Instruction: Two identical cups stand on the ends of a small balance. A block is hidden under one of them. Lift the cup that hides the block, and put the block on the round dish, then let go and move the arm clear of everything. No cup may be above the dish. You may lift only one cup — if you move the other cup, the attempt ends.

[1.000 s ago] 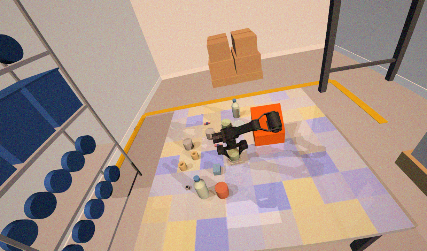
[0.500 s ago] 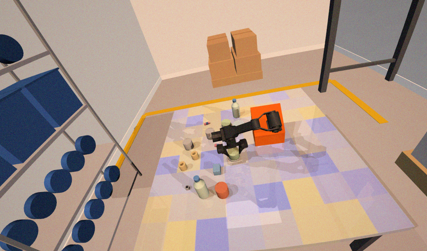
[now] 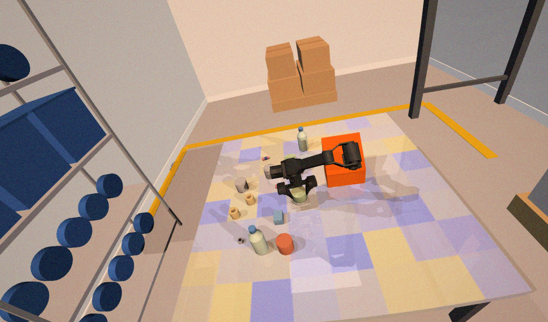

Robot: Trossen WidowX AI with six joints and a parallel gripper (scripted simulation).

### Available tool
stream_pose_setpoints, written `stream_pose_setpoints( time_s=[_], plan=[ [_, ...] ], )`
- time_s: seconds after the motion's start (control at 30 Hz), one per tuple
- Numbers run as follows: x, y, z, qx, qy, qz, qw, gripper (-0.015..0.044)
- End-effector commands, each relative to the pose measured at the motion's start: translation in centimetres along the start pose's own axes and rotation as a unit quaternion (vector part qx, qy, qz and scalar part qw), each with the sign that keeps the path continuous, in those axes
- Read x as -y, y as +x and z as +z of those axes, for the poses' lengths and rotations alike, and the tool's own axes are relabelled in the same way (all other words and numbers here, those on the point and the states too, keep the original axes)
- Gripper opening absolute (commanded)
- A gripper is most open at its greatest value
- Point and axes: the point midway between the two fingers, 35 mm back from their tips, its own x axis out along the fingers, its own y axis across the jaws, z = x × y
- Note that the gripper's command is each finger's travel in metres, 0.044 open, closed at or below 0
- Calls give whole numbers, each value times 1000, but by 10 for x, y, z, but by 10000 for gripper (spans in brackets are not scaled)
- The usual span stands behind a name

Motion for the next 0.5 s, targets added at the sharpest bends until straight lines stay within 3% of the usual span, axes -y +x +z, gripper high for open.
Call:
stream_pose_setpoints(
  time_s=[0.0, 0.47],
  plan=[
    [-4, -8, 2, 5, -4, 7, 1000, 0],
    [-6, -25, 3, 6, -4, 6, 1000, 0]
  ],
)
